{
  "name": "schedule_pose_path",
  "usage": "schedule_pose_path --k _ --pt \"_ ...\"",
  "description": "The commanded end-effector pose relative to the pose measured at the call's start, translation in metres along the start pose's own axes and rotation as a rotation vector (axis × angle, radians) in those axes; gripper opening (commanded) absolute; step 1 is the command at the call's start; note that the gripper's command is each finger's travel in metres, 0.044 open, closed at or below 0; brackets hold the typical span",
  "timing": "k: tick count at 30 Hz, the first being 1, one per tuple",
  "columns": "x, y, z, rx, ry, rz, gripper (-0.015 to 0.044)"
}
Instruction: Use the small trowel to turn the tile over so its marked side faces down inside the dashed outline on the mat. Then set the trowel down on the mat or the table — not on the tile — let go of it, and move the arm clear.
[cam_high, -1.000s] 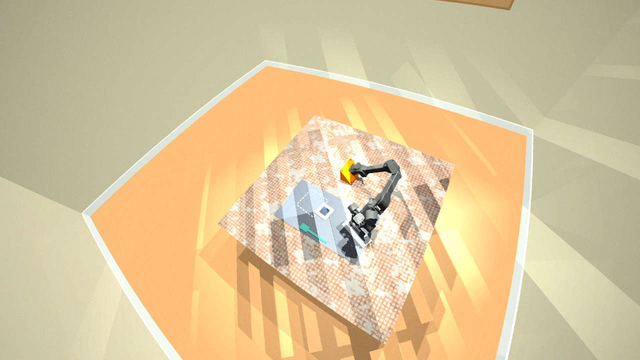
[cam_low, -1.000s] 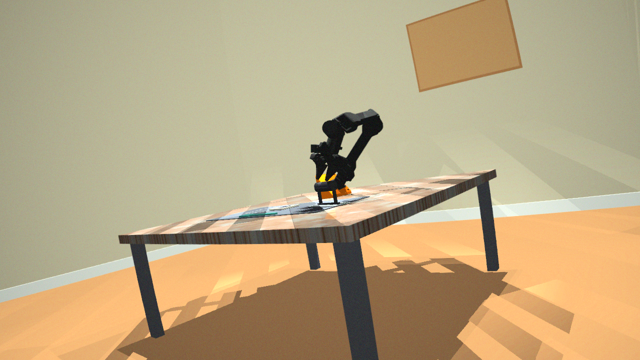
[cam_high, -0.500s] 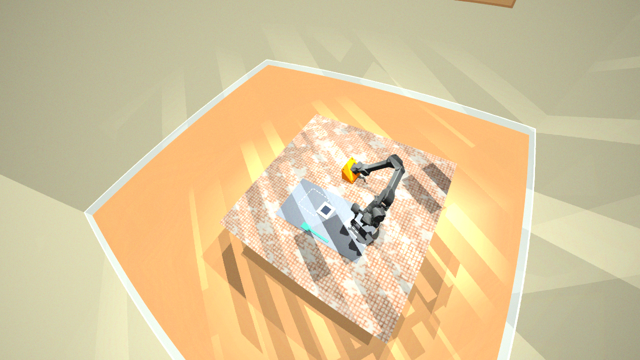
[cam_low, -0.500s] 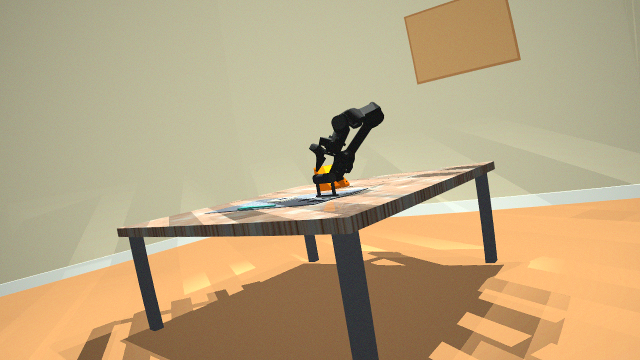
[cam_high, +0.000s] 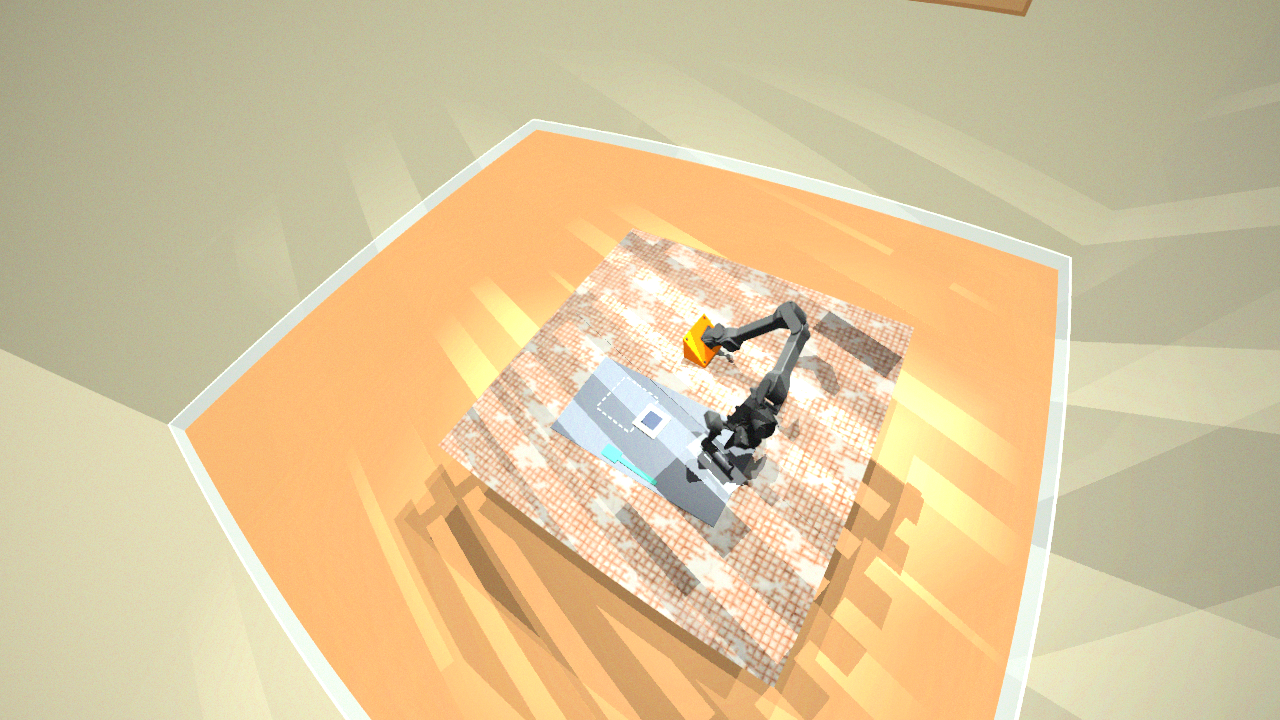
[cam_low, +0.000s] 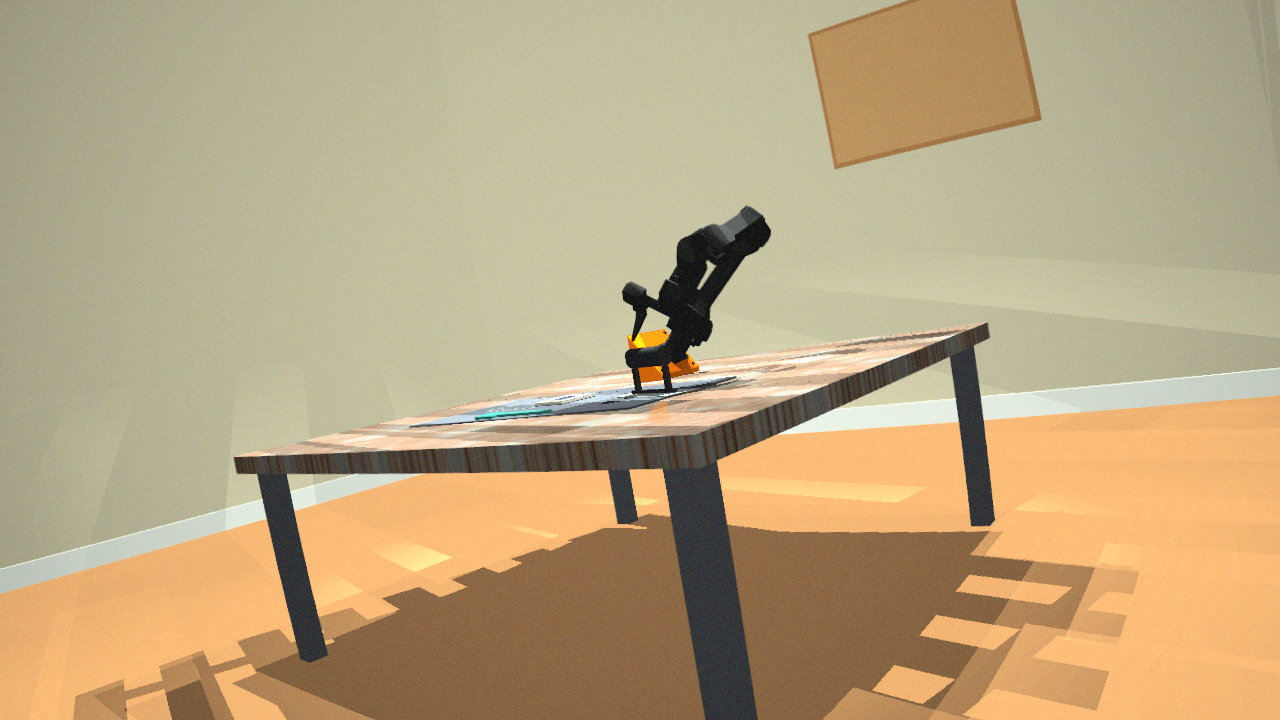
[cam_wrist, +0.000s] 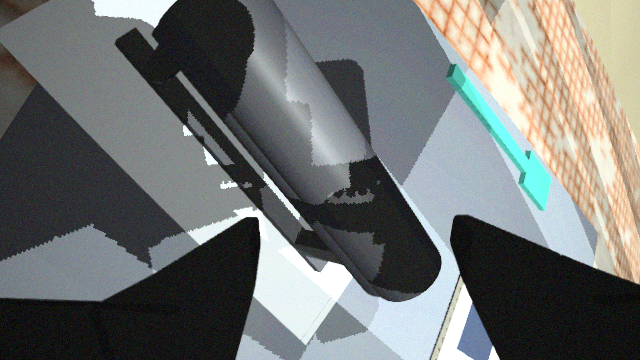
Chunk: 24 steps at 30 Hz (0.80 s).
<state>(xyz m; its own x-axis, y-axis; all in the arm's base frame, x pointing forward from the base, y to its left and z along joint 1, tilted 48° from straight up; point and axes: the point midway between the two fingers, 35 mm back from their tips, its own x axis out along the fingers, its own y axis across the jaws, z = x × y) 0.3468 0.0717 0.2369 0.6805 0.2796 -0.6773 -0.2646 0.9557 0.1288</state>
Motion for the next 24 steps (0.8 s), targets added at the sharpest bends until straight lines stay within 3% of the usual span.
schedule_pose_path --k 1,15,24 --pt "-0.0013 0.0015 -0.0024 -0.131 -0.031 -0.02 0.03" --pt "-0.0039 0.0056 -0.0091 -0.568 -0.122 -0.111 0.03" --pt "-0.0018 0.0056 -0.0088 -0.587 -0.125 -0.116 0.03"
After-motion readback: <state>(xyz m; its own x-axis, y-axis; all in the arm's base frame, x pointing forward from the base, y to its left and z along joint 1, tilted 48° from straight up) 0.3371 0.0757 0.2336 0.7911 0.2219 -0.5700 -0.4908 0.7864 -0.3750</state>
